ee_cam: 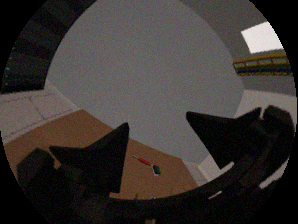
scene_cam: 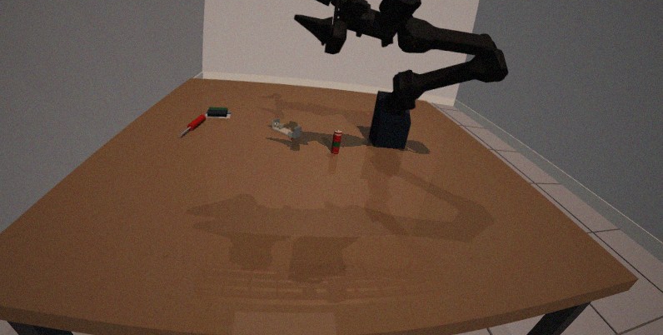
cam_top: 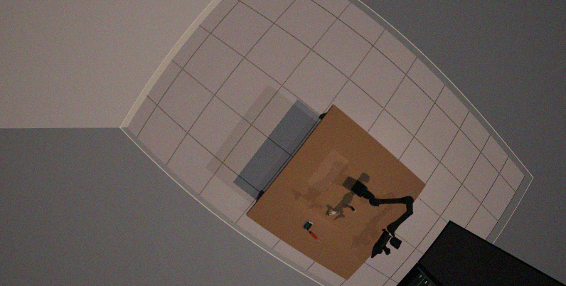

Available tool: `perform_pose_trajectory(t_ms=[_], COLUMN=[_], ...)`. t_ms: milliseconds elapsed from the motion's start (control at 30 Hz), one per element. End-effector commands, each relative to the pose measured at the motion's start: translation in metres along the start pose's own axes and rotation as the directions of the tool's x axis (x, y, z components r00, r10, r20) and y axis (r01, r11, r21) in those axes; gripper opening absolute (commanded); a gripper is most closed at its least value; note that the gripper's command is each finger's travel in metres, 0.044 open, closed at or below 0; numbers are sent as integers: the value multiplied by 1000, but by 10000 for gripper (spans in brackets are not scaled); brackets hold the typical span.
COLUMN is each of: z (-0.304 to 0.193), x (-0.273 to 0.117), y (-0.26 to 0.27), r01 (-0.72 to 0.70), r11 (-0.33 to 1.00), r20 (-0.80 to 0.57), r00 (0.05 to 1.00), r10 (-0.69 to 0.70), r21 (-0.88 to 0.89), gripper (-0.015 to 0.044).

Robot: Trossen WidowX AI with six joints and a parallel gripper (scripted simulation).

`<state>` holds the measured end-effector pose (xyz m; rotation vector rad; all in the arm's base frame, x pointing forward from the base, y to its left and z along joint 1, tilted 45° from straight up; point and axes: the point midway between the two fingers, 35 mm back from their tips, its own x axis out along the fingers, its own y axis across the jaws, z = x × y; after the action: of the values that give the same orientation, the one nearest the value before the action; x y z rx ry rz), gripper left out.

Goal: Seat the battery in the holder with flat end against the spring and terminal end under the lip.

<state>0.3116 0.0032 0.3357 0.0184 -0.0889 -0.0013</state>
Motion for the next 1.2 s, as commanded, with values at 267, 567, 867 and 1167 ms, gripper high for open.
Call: perform_pose_trajectory(t_ms=[267, 567, 867, 1167], z=[-175, -263, -261, -295], x=[-1, -103, -116, -118], y=[7, 34, 39, 69], r01=[-437, -717, -695, -695], r11=[883, 529, 461, 465], r20=[-699, -789, -721, -725], r00=[686, -46, -119, -118], r10=[203, 613, 683, 679], r21=[-173, 453, 552, 548], gripper=[164, 0, 0, 0])
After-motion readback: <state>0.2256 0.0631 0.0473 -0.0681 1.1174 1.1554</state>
